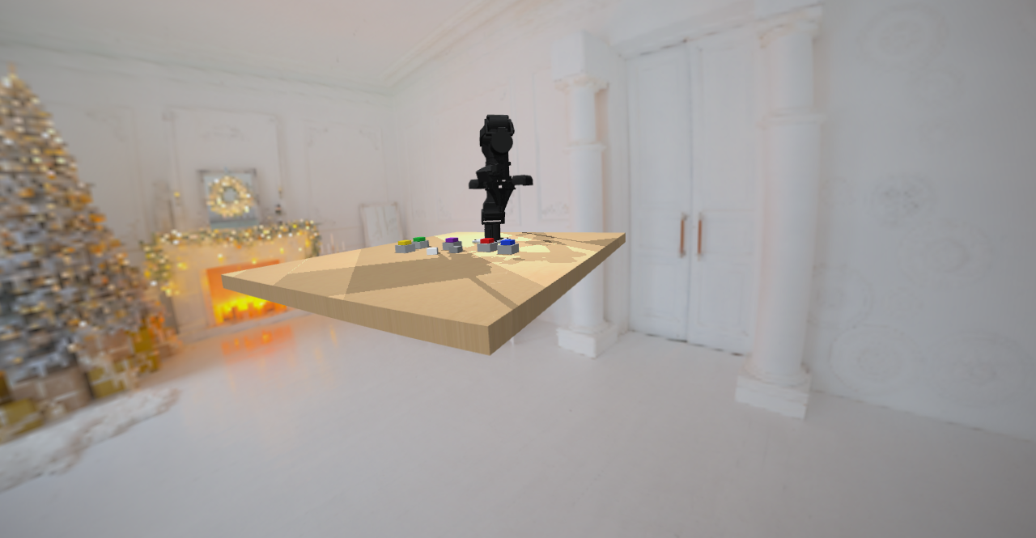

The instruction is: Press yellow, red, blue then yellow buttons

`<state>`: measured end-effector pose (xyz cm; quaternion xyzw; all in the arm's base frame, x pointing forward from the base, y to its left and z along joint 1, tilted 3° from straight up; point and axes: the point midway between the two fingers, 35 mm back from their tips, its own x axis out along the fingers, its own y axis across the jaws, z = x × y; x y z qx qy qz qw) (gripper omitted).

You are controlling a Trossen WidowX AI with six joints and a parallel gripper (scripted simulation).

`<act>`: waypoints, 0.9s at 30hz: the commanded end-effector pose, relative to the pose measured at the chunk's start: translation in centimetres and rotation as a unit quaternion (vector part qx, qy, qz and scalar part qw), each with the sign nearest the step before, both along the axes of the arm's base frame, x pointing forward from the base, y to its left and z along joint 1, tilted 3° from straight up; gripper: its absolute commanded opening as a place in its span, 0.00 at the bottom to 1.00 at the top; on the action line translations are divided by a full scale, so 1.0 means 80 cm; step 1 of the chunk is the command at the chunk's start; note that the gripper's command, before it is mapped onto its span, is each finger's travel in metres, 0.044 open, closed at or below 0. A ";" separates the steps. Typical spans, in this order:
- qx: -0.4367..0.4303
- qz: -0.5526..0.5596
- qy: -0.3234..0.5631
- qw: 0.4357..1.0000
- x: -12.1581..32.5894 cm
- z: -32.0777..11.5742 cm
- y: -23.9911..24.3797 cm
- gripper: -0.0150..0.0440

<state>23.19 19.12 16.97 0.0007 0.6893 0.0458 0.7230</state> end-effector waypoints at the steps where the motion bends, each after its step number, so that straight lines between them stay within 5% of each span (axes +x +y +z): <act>1: -0.004 -0.010 -0.003 1.000 0.041 0.000 -0.051 0.29; 12: -0.016 -0.009 -0.004 1.000 0.113 -0.006 -0.245 0.29; 22: -0.021 -0.008 -0.002 1.000 0.086 -0.012 -0.433 0.29; 27: -0.021 -0.008 -0.002 1.000 0.079 -0.012 -0.451 0.29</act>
